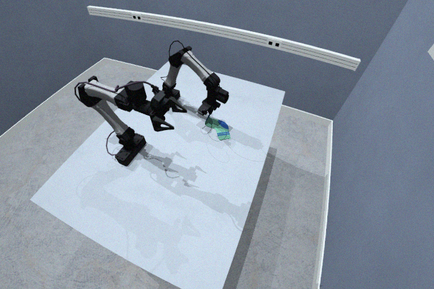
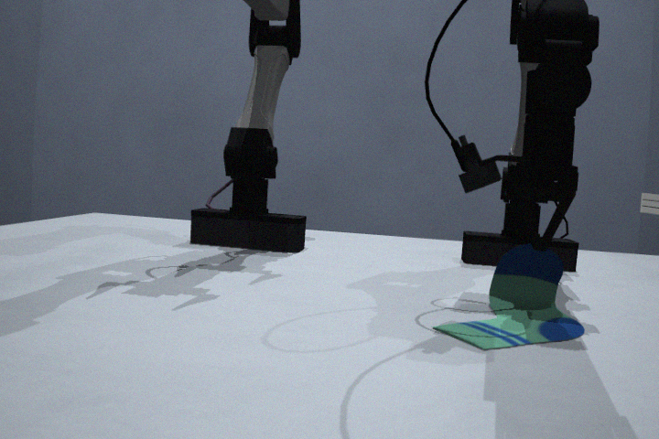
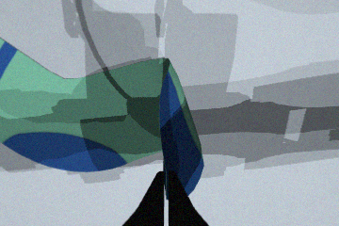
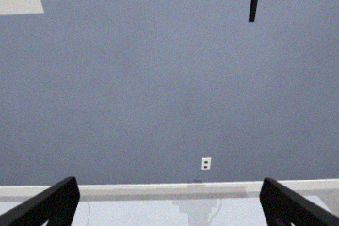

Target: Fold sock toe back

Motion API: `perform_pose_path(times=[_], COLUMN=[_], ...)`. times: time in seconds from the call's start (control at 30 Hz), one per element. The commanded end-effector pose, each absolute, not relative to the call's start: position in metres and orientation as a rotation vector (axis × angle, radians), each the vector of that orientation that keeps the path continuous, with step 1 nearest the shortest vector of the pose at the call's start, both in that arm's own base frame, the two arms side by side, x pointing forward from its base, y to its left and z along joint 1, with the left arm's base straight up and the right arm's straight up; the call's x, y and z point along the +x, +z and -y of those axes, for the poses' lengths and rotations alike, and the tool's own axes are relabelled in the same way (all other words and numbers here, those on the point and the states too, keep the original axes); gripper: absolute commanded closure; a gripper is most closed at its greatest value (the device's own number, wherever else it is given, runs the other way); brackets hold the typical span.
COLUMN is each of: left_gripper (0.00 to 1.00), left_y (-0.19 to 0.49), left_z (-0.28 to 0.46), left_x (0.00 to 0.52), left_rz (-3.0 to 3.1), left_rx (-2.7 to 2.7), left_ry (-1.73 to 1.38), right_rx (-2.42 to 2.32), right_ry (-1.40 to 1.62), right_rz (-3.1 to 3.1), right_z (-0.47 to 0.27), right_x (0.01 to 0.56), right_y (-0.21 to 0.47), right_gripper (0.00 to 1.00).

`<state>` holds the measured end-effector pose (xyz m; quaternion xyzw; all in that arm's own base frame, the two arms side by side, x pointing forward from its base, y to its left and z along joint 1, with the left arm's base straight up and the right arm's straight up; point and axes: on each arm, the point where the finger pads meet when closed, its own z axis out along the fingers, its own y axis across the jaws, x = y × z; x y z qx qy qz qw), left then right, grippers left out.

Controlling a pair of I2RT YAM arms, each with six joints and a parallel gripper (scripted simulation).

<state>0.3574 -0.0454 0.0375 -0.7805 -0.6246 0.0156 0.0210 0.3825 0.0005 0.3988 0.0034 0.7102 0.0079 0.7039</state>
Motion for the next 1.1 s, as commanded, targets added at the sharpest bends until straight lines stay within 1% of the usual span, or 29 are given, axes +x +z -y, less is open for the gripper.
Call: perform_pose_path(times=[0.0,0.07,0.1,0.3,0.33,0.47,0.87,0.9,1.0,1.07], left_gripper=[0.97,0.97,0.97,0.97,0.97,0.97,0.97,0.97,0.97,0.97], left_y=[0.067,0.067,0.041,0.034,0.043,0.059,0.063,0.033,0.033,0.029], left_z=[0.049,0.052,0.047,0.043,0.045,0.045,0.045,0.045,0.046,0.047], left_x=[0.369,0.369,0.363,0.377,0.385,0.387,0.389,0.384,0.389,0.387], left_rz=[1.968,1.959,1.882,1.855,1.889,1.913,1.915,1.864,1.874,1.857], left_rx=[-2.477,-2.484,-2.416,-2.363,-2.403,-2.429,-2.437,-2.371,-2.389,-2.345], left_ry=[-0.025,-0.025,0.082,0.151,0.084,0.05,0.03,0.131,0.107,0.157], right_rx=[0.002,0.002,0.002,0.002,0.002,0.002,0.002,0.002,0.002,0.002], right_ry=[0.018,0.018,0.018,0.018,0.018,0.018,0.018,0.018,0.018,0.018], right_rz=[-1.548,-1.548,-1.548,-1.548,-1.548,-1.548,-1.548,-1.548,-1.548,-1.548], right_z=[-0.001,-0.001,-0.001,-0.001,-0.001,-0.001,-0.001,-0.001,-0.001,-0.001], right_x=[0.379,0.379,0.379,0.379,0.379,0.379,0.379,0.379,0.379,0.379], right_y=[0.411,0.411,0.411,0.411,0.411,0.411,0.411,0.411,0.411,0.411], right_gripper=[0.0,0.0,0.0,0.0,0.0,0.0,0.0,0.0,0.0,0.0])
